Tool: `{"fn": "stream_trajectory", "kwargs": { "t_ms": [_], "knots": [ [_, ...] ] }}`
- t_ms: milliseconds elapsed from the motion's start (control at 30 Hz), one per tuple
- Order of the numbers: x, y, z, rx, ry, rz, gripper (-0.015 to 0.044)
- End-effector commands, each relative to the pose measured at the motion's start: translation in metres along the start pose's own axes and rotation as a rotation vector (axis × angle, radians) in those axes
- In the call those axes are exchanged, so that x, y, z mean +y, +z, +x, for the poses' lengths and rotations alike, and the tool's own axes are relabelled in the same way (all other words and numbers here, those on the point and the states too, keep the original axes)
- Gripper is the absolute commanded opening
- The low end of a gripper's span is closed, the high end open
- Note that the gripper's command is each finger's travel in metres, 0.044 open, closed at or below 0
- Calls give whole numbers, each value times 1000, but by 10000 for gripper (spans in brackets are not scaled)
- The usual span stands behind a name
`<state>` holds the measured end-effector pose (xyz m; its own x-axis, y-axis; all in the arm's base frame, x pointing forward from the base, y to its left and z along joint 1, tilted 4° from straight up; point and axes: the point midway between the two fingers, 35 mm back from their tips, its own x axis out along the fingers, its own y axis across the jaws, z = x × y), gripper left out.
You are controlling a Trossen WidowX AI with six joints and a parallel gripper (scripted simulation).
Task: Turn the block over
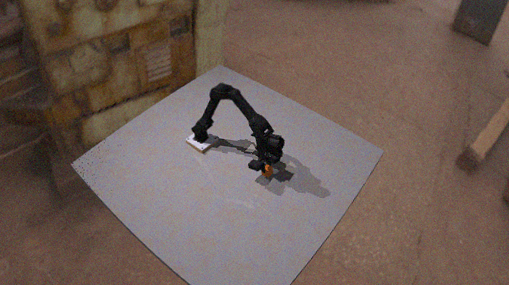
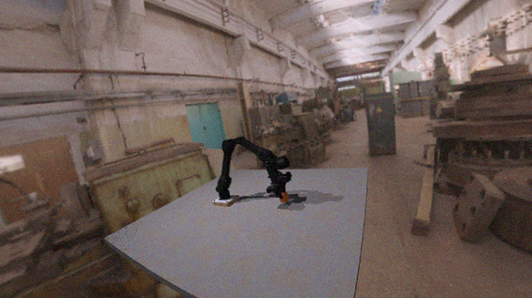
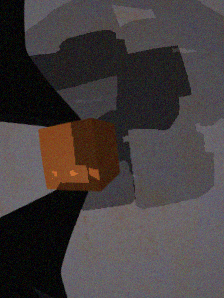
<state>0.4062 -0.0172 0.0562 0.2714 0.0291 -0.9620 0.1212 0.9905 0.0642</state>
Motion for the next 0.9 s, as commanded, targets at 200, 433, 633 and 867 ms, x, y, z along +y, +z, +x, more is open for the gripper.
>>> {"fn": "stream_trajectory", "kwargs": {
  "t_ms": [200,433,633,867],
  "knots": [
    [0,-2,-3,-137,-3,6,0],
    [0,-6,-4,-233,-1,8,0],
    [0,-6,-3,-263,-1,8,0],
    [0,-2,13,-375,-4,4,0]
  ]
}}
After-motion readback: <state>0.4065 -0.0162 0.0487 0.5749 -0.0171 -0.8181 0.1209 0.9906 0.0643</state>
